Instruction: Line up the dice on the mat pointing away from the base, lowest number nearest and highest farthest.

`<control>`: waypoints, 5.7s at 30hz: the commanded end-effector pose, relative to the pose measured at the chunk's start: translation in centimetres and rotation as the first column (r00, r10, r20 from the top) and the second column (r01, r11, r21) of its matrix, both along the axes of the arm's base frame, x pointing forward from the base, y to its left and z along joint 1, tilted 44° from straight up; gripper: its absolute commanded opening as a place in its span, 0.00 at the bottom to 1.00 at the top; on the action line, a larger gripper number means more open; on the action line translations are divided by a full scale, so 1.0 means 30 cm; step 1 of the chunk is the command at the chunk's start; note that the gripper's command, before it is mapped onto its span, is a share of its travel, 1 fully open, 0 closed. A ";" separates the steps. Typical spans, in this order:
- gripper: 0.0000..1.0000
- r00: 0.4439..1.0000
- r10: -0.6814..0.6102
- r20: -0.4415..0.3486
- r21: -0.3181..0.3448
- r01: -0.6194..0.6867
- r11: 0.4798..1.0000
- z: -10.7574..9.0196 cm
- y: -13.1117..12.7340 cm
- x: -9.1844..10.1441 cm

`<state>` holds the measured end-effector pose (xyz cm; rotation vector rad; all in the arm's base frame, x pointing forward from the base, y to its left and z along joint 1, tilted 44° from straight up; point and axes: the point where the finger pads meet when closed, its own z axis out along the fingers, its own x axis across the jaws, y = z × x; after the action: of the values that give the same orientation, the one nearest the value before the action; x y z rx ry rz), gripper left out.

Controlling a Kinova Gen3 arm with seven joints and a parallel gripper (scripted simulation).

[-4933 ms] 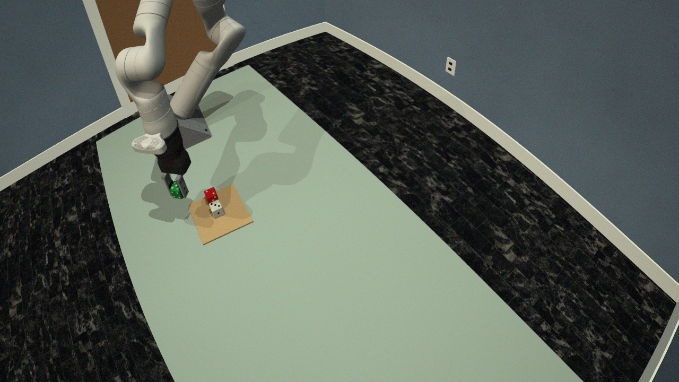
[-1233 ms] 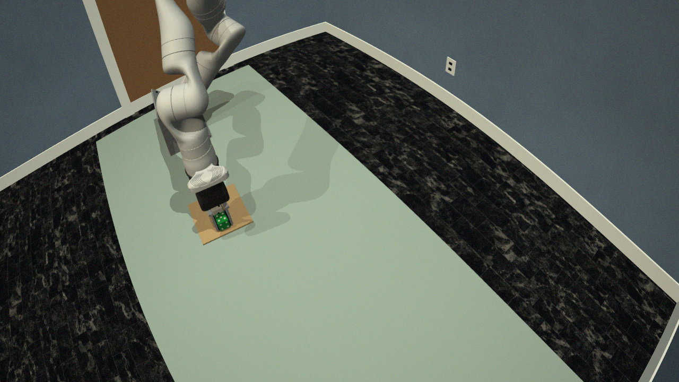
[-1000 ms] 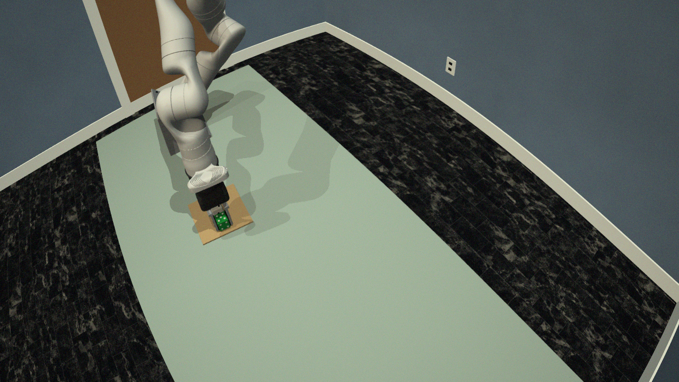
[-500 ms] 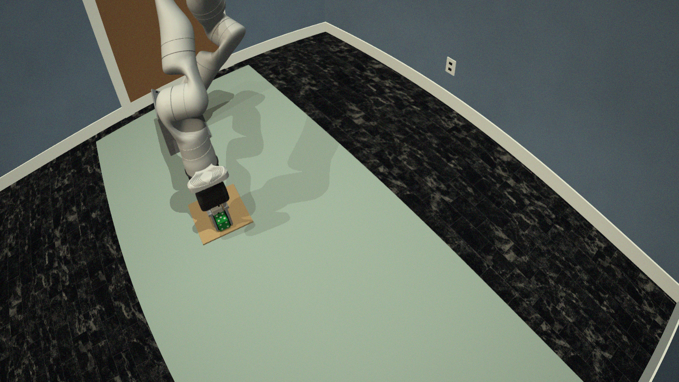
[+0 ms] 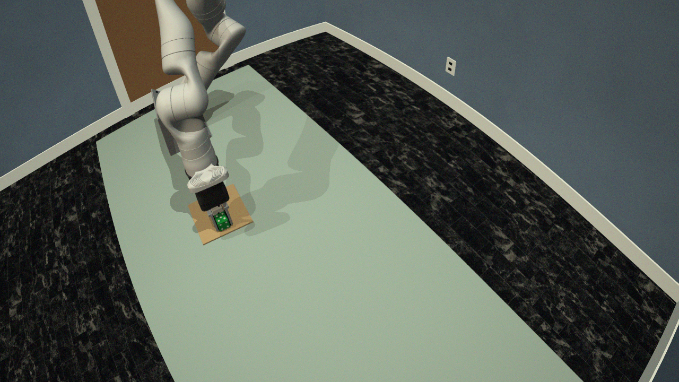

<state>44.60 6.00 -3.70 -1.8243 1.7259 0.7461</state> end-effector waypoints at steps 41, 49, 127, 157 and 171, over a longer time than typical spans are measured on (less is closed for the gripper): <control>0.57 1.000 -0.001 0.001 -0.001 0.001 1.000 -0.008 0.006 0.001; 0.57 1.000 -0.001 0.001 -0.001 0.001 1.000 -0.008 0.006 0.001; 1.00 1.000 -0.001 0.001 -0.001 0.001 1.000 0.207 -0.203 0.013; 1.00 1.000 -0.001 0.001 -0.001 0.001 1.000 0.379 -0.370 0.023; 1.00 1.000 -0.001 0.001 -0.001 0.001 1.000 0.412 -0.402 0.025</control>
<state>45.30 -5.95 8.59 -1.8247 1.7250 0.7474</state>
